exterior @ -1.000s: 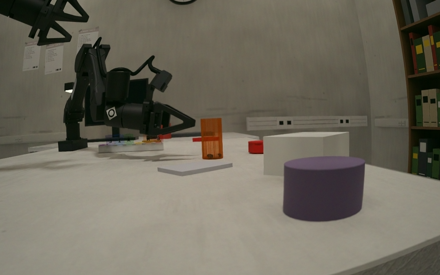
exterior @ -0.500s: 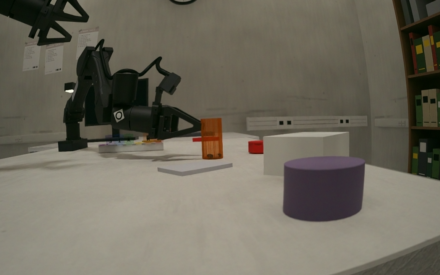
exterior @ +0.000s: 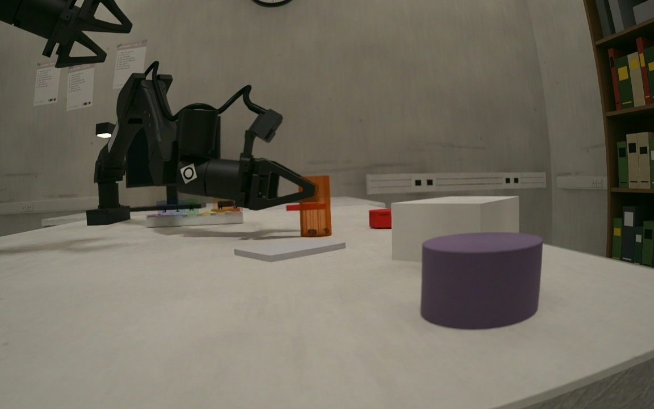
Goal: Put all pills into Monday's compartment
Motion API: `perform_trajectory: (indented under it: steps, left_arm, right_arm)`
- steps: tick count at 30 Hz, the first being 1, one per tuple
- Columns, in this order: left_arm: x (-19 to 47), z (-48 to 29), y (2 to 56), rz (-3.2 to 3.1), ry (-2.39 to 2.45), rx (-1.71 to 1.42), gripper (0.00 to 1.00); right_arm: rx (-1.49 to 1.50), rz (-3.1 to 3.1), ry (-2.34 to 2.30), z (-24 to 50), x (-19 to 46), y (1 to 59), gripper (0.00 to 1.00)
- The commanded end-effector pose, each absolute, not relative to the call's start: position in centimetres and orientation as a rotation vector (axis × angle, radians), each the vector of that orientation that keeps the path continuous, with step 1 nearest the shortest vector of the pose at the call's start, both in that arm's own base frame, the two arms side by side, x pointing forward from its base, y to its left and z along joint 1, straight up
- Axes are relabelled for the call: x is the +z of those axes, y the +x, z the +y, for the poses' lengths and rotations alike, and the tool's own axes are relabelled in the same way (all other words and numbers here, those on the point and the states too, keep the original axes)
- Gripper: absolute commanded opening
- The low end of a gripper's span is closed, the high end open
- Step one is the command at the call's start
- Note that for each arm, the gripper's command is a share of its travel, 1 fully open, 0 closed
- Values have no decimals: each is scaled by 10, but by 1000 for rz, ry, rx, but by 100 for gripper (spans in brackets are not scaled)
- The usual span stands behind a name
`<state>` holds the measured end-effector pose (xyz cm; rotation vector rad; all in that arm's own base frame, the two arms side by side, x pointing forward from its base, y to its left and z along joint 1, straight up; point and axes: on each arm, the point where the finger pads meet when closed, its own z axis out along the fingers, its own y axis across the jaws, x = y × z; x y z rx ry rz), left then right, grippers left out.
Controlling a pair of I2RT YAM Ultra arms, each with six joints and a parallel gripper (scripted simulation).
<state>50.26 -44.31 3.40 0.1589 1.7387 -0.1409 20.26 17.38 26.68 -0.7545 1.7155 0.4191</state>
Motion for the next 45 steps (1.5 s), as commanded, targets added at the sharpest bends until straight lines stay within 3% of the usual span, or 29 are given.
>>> perform_trajectory:
  steps: [1,10,11,18,30,31,33,35,36,39,45]
  left_arm:
    - [41,-447,512,1731,163,-142,65]
    - [41,-448,511,1730,162,-140,65]
    - [41,-448,511,1730,162,-140,57]
    - [41,-448,511,1730,161,-141,52]
    - [45,-447,509,1722,150,-152,35]
    - [45,-447,509,1722,150,-152,24]
    - [45,-447,509,1722,150,-152,24]
    - [45,-447,509,1722,150,-152,1]
    - [45,-447,509,1722,150,-152,0]
    - [52,-447,509,1725,152,-150,34]
    - [86,-445,507,1733,158,-143,36]
  right_arm:
    - [419,1698,-747,172,272,201,100]
    - [419,1698,-747,172,272,201,100]
    - [419,1698,-747,172,272,201,100]
    - [419,1698,-747,172,272,201,100]
    - [419,1698,-747,172,272,201,100]
    - [419,1698,-747,172,272,201,100]
    - [419,1698,-747,172,272,201,100]
    - [419,1698,-747,172,272,201,100]
    - [419,1698,-747,172,272,201,100]
    - [419,1698,-747,172,272,201,100]
    - [419,1698,-747,172,272,201,100]
